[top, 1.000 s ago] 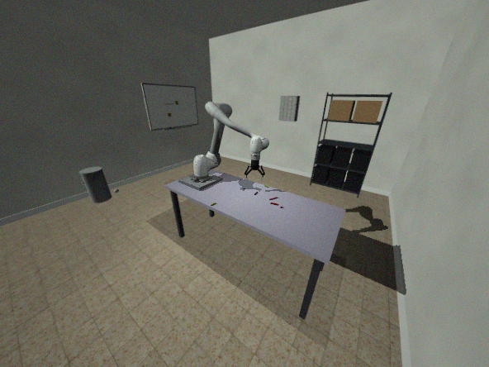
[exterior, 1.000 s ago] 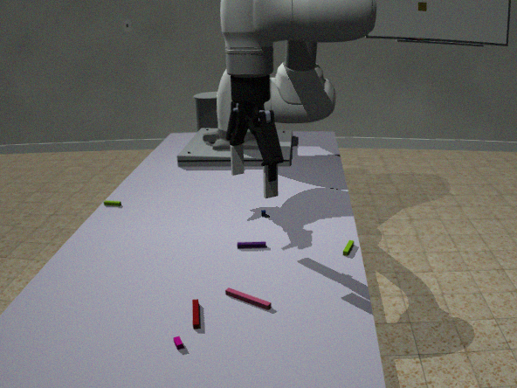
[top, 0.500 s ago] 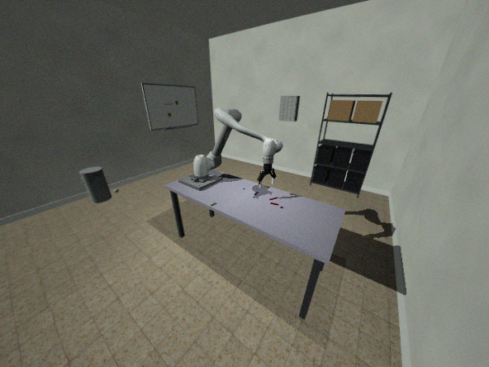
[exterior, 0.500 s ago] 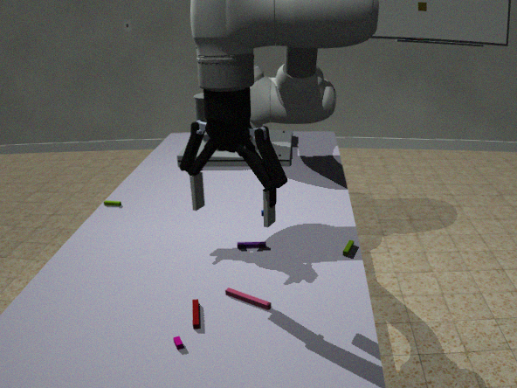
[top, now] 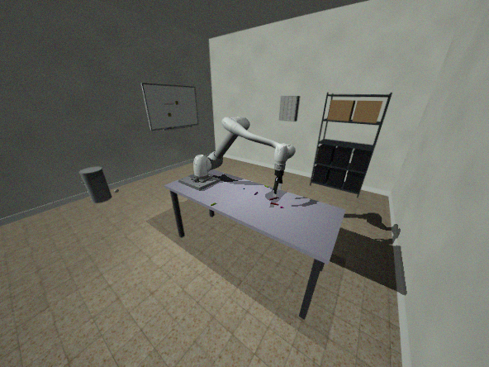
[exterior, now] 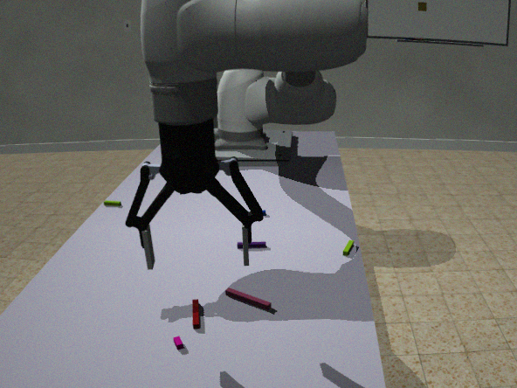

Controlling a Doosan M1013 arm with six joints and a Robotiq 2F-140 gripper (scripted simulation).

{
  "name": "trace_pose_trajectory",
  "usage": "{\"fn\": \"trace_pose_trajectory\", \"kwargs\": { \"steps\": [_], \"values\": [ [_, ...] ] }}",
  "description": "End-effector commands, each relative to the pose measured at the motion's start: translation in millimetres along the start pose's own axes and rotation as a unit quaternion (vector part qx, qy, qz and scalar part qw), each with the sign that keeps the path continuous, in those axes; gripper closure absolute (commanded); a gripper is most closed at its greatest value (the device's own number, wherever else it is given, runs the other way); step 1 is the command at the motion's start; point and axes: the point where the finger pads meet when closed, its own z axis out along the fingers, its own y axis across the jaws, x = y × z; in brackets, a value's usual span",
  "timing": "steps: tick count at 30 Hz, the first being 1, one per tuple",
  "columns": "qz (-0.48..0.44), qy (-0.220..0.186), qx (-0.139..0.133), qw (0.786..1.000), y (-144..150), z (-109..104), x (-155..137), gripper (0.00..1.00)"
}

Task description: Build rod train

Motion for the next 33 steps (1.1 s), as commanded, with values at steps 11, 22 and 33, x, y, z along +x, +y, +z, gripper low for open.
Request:
{"fn": "trace_pose_trajectory", "kwargs": {
  "steps": [11, 22, 33],
  "values": [
    [-0.18, -0.004, 0.005, 0.984, 37.5, 21.1, 64.2, 0.0],
    [-0.18, -0.004, 0.005, 0.984, 37.7, 21.2, 64.4, 0.77],
    [-0.18, -0.004, 0.005, 0.984, 37.7, 21.2, 64.4, 0.77]
  ]
}}
